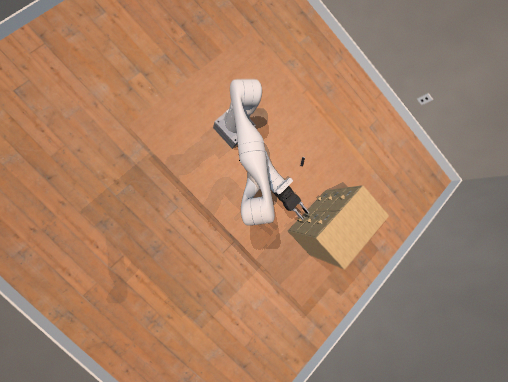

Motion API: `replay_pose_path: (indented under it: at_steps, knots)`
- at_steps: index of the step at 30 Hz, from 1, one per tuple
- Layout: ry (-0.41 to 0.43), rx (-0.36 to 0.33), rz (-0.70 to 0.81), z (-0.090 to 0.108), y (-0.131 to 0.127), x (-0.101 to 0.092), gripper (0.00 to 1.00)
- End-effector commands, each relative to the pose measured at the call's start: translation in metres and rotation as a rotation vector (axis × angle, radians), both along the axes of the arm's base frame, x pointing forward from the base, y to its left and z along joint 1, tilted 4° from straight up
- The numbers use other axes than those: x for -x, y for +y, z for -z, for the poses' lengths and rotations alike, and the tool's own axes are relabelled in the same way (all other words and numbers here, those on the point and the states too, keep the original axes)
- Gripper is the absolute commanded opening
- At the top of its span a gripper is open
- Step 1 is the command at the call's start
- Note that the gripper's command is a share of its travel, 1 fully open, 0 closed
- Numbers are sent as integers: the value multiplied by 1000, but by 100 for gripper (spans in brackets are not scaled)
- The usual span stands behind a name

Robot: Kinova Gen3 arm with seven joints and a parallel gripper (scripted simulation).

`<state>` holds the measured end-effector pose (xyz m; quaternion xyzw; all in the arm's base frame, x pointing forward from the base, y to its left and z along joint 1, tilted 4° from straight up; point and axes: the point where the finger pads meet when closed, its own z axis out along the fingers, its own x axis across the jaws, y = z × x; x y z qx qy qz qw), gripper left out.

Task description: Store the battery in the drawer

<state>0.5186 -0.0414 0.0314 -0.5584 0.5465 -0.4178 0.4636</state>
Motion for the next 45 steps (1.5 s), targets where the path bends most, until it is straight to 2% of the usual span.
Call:
replay_pose_path:
  at_steps: [1, 45]
  knots:
    - [-2, 0, 0, -1, 0, 0, 67]
    - [-2, 0, 0, -2, 0, -4, 67]
